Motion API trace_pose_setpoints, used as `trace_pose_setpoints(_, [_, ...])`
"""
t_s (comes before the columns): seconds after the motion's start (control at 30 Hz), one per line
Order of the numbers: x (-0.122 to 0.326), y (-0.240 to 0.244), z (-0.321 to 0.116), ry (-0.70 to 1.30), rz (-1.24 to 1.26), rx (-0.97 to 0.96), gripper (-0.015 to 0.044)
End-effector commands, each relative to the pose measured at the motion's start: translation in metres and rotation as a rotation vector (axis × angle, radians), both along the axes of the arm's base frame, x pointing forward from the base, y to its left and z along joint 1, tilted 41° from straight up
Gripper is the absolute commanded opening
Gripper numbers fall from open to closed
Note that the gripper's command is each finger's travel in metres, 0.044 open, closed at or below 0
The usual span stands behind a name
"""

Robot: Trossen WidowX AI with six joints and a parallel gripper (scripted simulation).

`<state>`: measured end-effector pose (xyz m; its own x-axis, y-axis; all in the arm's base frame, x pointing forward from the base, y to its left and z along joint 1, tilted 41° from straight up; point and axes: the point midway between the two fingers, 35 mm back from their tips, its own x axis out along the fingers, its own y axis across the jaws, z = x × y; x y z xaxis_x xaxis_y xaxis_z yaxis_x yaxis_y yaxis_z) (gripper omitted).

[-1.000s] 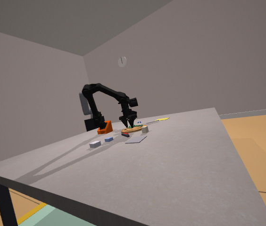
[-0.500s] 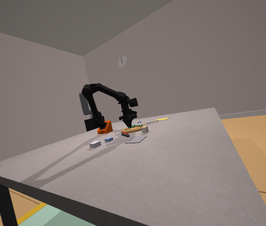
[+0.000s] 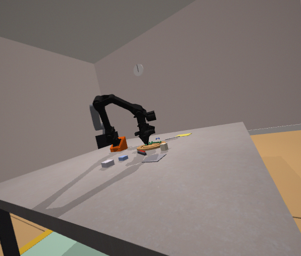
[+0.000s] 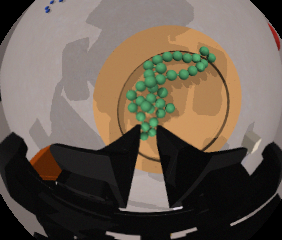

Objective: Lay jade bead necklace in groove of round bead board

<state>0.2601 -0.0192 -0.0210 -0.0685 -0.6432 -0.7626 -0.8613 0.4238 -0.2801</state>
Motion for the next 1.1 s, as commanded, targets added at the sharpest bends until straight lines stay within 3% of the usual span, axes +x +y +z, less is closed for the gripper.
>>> trace_pose_setpoints(0.0, [0.000, 0.000, 0.000, -0.002, 0.000, 0.000, 0.0000])
trace_pose_setpoints(1.07, [-0.008, 0.002, 0.013, 0.006, 0.006, -0.004, 0.0000])
